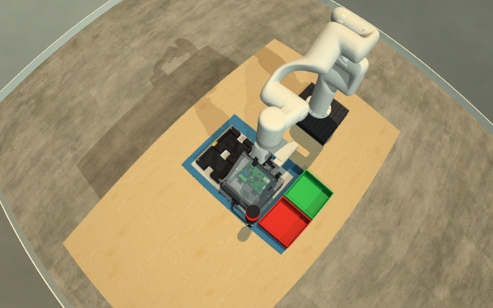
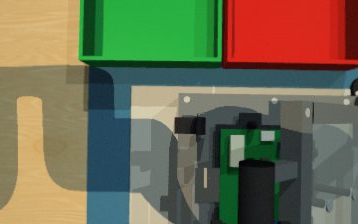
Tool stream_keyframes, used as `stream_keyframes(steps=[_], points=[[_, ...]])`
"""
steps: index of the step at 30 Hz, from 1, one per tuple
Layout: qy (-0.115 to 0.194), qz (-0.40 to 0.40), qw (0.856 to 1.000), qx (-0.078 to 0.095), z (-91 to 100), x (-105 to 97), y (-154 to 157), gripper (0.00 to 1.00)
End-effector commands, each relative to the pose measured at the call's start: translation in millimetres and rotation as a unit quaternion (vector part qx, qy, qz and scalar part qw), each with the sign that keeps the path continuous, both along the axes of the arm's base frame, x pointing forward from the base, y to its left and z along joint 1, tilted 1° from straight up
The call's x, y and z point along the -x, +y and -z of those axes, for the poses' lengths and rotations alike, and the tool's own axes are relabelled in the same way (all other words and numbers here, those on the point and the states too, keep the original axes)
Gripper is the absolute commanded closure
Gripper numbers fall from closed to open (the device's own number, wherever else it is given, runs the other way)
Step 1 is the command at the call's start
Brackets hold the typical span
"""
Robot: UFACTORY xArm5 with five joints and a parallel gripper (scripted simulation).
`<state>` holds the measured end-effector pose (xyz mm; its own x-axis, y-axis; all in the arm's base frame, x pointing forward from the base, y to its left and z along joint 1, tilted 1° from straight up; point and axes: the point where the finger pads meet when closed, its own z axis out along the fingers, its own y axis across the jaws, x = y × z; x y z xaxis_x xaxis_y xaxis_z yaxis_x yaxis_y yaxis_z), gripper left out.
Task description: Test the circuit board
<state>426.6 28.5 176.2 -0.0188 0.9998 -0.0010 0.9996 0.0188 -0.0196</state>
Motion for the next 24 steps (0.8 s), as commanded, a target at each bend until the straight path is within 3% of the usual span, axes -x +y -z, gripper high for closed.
stream_keyframes(steps=[1,4,5,24], points=[[-0.002,0.000,1.000,0.000,-1.4,-1.1,0.1,0.72],[-0.002,0.000,1.000,0.000,-1.4,-1.1,0.1,0.72],[-0.002,0.000,1.000,0.000,-1.4,-1.1,0.1,1.00],[-0.002,0.000,1.000,0.000,-1.4,-1.1,0.1,1.00]])
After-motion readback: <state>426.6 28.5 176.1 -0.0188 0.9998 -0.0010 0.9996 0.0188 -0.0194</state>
